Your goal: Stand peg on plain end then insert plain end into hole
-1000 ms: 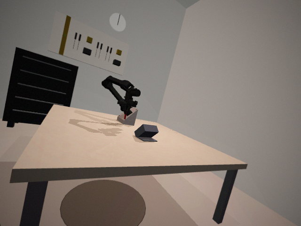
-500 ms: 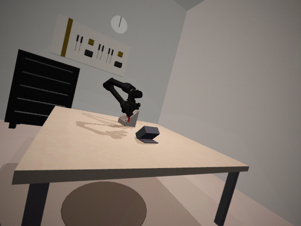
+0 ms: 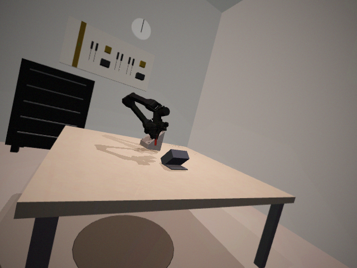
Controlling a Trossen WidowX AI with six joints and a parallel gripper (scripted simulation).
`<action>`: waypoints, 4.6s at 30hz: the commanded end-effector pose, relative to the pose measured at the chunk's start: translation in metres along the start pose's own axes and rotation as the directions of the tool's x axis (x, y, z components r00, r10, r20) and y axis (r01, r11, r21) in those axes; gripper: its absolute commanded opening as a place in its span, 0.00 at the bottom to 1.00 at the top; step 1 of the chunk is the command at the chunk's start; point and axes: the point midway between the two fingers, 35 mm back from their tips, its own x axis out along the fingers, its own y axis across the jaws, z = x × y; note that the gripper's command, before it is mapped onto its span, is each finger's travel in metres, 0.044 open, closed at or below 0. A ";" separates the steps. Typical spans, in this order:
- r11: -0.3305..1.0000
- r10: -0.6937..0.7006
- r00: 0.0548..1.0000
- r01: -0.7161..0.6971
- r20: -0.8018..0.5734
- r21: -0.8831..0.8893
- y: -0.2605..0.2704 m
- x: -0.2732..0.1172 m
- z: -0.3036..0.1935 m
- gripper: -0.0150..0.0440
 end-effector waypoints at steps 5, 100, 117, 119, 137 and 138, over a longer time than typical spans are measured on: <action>1.000 -0.011 0.999 0.012 0.048 -0.015 0.002 0.002 0.010 0.25; 0.965 -0.202 0.882 0.254 0.425 -0.070 -0.012 0.021 0.106 0.25; 0.956 -0.227 0.864 0.286 0.450 -0.067 -0.018 0.034 0.117 0.25; 0.956 -0.228 0.863 0.286 0.451 -0.066 -0.018 0.035 0.117 0.25; 0.955 -0.238 0.857 0.292 0.458 -0.051 -0.023 0.047 0.124 0.25; 0.955 -0.238 0.857 0.292 0.458 -0.051 -0.023 0.048 0.124 0.25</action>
